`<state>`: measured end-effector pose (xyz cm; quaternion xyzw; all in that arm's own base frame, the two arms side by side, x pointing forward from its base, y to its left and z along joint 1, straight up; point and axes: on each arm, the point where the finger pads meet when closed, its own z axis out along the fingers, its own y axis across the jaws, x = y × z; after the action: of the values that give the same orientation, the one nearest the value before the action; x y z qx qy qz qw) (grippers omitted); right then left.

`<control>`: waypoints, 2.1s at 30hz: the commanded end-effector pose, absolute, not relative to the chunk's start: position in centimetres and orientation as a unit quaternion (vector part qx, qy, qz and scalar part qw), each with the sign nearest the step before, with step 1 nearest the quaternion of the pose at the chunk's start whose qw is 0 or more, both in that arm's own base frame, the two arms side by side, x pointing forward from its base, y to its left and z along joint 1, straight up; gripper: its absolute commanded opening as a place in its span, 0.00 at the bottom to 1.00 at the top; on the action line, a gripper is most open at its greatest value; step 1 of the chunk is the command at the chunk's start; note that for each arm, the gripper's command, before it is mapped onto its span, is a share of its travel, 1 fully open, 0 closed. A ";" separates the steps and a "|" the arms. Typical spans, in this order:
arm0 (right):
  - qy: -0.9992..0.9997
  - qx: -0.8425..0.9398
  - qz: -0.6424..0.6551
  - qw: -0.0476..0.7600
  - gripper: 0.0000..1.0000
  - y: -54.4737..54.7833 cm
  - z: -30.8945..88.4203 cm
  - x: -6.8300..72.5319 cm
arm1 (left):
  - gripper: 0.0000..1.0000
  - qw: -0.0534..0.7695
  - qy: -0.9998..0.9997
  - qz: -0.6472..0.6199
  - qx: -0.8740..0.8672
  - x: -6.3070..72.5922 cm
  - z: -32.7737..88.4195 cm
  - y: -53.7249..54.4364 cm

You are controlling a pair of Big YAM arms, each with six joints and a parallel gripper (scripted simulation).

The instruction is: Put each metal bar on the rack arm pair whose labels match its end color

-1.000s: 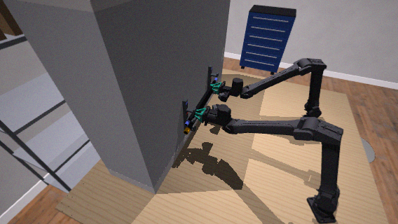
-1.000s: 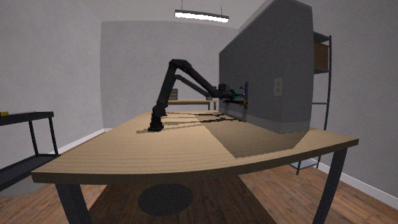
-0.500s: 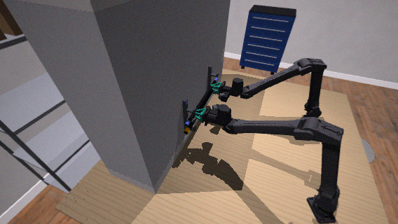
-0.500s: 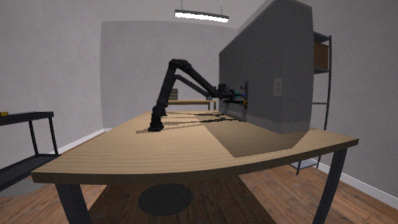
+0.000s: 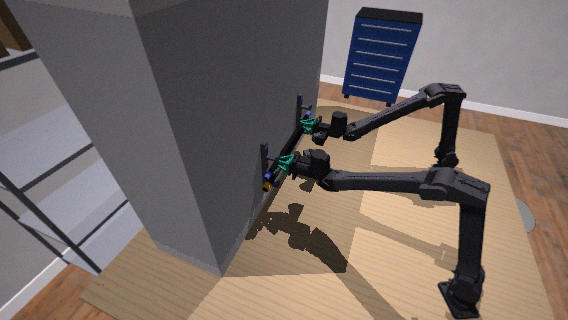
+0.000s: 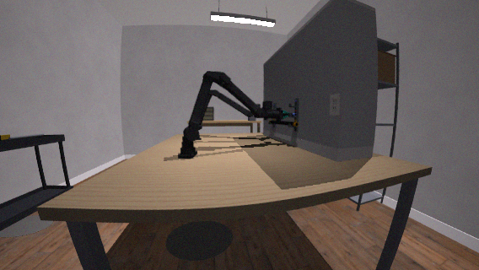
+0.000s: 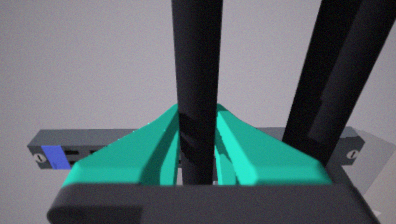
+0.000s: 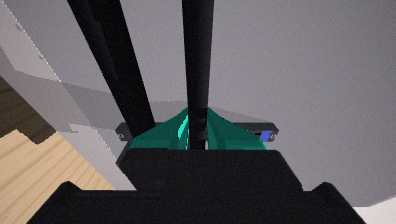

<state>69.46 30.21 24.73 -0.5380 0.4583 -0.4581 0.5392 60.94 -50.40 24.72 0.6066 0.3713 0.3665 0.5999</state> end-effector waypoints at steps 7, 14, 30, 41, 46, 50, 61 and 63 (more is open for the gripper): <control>0.460 -0.518 -0.458 0.557 0.00 30.3 27.0 69.8 | 0.00 0.629 0.374 0.373 0.571 61.0 29.3 -49.5; 0.460 -0.518 -0.458 0.557 0.00 30.4 27.0 70.1 | 0.00 0.629 0.374 0.373 0.571 61.1 29.3 -49.5; 0.460 -0.518 -0.458 0.557 0.00 30.6 27.0 70.8 | 0.00 0.629 0.374 0.373 0.571 61.4 29.3 -49.6; 0.460 -0.518 -0.458 0.556 0.00 30.7 27.0 71.3 | 0.00 0.629 0.374 0.373 0.571 61.7 29.3 -49.6; 0.460 -0.518 -0.458 0.556 0.00 30.8 27.0 71.4 | 0.00 0.629 0.374 0.373 0.571 61.9 29.3 -49.7; 0.460 -0.518 -0.458 0.556 0.00 30.8 27.0 71.5 | 0.00 0.629 0.374 0.373 0.571 62.0 29.3 -49.7; 0.460 -0.518 -0.458 0.556 0.00 30.8 27.3 71.6 | 0.00 0.629 0.374 0.373 0.571 62.2 29.6 -49.8; 0.460 -0.518 -0.458 0.556 0.00 30.8 27.4 71.6 | 0.00 0.629 0.374 0.373 0.571 62.2 29.7 -49.8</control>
<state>70.00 30.46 24.71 -0.5400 0.4593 -0.4573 0.5369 61.05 -50.27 24.72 0.6061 0.3721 0.3673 0.5994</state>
